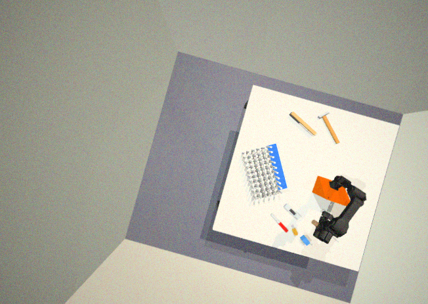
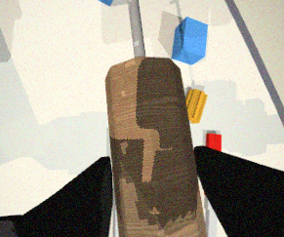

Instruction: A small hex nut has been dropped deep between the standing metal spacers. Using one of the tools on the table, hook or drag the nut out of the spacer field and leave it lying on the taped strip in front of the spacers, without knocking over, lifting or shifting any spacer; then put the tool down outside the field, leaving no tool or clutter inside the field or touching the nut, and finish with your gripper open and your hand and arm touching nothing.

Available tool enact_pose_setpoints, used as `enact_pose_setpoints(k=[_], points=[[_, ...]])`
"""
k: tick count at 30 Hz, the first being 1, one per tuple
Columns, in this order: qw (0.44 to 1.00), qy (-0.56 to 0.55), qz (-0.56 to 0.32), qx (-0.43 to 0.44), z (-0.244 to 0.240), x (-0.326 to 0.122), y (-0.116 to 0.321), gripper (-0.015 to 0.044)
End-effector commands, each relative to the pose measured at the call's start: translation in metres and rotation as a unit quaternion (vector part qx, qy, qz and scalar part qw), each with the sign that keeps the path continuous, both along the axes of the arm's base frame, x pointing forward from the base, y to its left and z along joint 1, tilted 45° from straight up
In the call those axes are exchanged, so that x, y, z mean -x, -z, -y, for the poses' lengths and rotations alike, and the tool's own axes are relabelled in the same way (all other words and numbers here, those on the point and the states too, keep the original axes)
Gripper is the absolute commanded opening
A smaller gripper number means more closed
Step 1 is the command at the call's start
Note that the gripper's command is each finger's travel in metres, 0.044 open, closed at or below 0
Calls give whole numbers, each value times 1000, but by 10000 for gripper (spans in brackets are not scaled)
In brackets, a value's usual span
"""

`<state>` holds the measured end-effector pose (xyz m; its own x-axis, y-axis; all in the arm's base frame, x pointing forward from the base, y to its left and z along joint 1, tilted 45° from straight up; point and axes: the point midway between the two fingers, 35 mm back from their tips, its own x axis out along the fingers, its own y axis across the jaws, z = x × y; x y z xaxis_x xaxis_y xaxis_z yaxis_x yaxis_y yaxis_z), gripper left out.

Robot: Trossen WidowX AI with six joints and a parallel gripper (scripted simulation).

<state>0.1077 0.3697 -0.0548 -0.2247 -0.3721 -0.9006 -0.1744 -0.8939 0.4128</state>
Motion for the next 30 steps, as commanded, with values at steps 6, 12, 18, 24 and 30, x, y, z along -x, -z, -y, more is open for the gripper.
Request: enact_pose_setpoints(k=[6,12,18,24,30], points=[[994,-62,-84,11,-11,42,32,0],[985,-101,-137,20,-13,71,52,0],[972,-136,-189,28,-11,99,73,0],[963,-154,-219,33,-8,115,85,0],[963,-154,-219,33,-8,115,85,0]])
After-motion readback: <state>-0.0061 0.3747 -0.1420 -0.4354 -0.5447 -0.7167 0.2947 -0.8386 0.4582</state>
